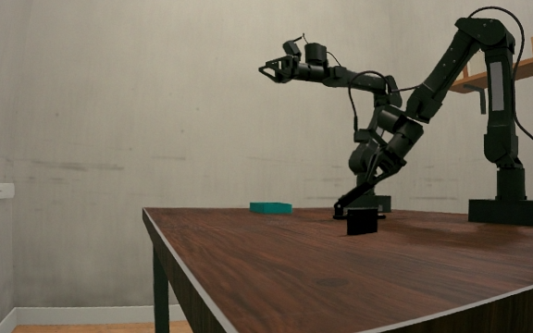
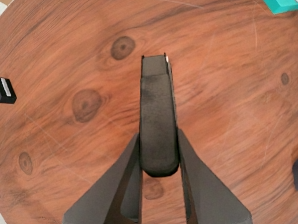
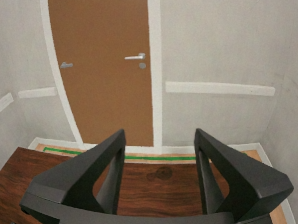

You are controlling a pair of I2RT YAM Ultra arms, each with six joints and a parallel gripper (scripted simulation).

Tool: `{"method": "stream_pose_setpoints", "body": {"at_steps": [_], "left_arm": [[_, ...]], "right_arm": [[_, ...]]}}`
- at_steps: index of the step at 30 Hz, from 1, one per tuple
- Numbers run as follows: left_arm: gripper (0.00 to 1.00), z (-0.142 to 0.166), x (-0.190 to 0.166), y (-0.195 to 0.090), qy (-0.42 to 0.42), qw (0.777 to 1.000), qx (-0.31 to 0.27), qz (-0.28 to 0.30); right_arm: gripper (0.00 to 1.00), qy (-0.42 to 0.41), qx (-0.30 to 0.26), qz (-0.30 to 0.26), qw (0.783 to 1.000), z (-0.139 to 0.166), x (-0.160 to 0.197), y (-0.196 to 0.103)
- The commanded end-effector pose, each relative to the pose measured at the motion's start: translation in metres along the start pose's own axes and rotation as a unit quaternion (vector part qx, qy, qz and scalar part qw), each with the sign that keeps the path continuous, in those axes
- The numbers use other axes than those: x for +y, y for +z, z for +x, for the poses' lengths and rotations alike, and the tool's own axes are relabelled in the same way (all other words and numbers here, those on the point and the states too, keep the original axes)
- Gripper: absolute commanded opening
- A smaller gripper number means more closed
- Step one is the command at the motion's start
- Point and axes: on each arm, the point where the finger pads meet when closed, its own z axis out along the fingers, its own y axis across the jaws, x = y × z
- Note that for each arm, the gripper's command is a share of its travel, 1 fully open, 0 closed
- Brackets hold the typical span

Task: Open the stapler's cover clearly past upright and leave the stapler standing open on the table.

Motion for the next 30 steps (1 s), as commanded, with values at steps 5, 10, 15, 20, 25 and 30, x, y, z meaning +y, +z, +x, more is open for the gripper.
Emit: {"method": "stream_pose_setpoints", "body": {"at_steps": [5,10,15,20,25,30], "left_arm": [[0.22,-0.006,0.001,-0.002,0.010,0.998,0.061,-0.005],[0.22,-0.013,0.001,-0.003,0.010,0.996,0.094,-0.005],[0.22,-0.020,0.001,-0.003,0.009,0.992,0.127,-0.006],[0.22,-0.024,0.001,-0.003,0.009,0.989,0.147,-0.006],[0.22,-0.030,0.001,-0.003,0.008,0.984,0.179,-0.006],[0.22,-0.037,0.001,-0.002,0.008,0.977,0.212,-0.006]], "right_arm": [[0.57,-0.003,-0.022,0.000,1.000,-0.013,-0.002,-0.002],[0.57,-0.003,-0.022,0.000,1.000,-0.013,-0.002,-0.002],[0.57,-0.003,-0.022,0.000,1.000,-0.013,-0.002,-0.002],[0.57,-0.003,-0.022,0.000,1.000,-0.013,-0.002,-0.002],[0.57,-0.003,-0.022,0.000,1.000,-0.013,-0.002,-0.002],[0.57,-0.003,-0.022,0.000,1.000,-0.013,-0.002,-0.002]]}}
